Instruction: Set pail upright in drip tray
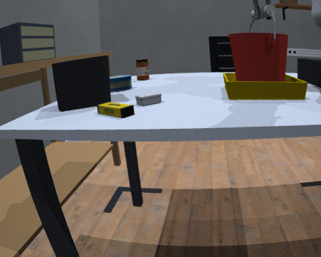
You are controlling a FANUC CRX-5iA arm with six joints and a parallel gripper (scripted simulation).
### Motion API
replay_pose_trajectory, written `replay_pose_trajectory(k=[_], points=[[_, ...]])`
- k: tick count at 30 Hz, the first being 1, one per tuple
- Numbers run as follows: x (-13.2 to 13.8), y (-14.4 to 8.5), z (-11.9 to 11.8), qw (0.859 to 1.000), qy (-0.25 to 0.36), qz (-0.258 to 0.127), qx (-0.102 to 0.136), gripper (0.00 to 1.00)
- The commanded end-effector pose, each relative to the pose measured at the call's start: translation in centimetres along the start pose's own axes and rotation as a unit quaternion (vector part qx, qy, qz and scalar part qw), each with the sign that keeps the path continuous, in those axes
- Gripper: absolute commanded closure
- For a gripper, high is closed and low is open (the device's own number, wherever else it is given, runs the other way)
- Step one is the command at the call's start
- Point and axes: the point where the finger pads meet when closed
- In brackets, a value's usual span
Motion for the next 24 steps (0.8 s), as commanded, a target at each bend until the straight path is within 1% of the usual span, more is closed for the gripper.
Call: replay_pose_trajectory(k=[1,23,24], points=[[-0.01,-0.08,-0.06,1.000,0.000,0.000,-0.001,1.00],[-0.01,-0.08,-0.06,1.000,0.000,0.000,-0.001,1.00],[-0.01,-0.08,-0.06,1.000,0.000,0.000,-0.001,0.00]])
Point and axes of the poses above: the point where the finger pads meet when closed, its own y axis out along the fingers, its own z axis across the jaws, x = y × z, and after that the axes turned 7 degrees about -y, right-handed
